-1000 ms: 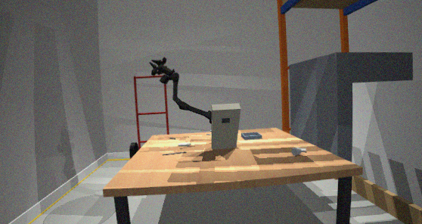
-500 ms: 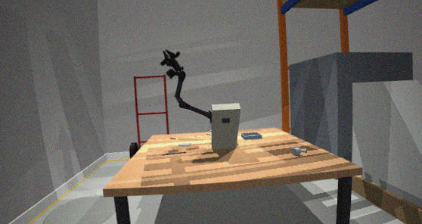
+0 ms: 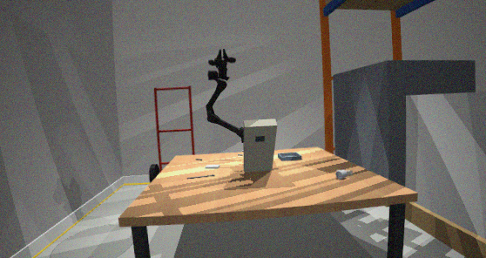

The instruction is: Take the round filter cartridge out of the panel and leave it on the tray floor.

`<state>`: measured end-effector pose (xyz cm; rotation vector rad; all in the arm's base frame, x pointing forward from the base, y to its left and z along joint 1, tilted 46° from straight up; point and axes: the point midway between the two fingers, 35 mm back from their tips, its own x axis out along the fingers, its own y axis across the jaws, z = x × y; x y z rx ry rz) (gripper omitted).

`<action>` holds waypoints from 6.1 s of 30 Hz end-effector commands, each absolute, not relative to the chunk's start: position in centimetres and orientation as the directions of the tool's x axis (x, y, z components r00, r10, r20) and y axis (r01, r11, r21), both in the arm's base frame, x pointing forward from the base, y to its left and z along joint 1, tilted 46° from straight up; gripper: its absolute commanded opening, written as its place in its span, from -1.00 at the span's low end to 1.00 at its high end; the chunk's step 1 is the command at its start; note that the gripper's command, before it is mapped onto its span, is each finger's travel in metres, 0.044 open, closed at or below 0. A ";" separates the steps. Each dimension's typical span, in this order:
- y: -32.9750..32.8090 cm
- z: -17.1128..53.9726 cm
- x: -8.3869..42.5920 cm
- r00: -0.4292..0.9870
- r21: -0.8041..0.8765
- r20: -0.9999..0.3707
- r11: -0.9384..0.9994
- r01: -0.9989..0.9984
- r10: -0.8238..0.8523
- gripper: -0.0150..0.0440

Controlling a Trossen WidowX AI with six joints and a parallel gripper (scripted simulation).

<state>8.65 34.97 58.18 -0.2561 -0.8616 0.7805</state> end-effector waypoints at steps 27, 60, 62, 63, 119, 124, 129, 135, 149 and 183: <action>24.6 17.2 28.2 0.900 -0.854 -0.436 0.318 -0.412 -0.006 -0.12; 14.8 10.2 29.2 0.812 -0.885 -0.462 0.129 -0.447 -0.358 -0.12; 14.7 10.0 29.5 0.811 -0.885 -0.462 0.129 -0.447 -0.358 -0.12; 14.7 10.0 29.6 0.811 -0.885 -0.462 0.129 -0.447 -0.358 -0.12; 13.3 8.5 32.4 0.816 -0.889 -0.455 0.125 -0.440 -0.357 -0.12; 13.2 8.4 32.6 0.816 -0.889 -0.455 0.125 -0.440 -0.357 -0.12; 13.2 8.4 32.6 0.816 -0.889 -0.454 0.125 -0.440 -0.357 -0.12; 13.2 8.3 32.6 0.816 -0.889 -0.455 0.125 -0.440 -0.357 -0.12; 13.1 8.2 32.9 0.816 -0.889 -0.454 0.125 -0.440 -0.357 -0.12; 12.6 7.6 33.9 0.816 -0.889 -0.454 0.125 -0.439 -0.357 -0.12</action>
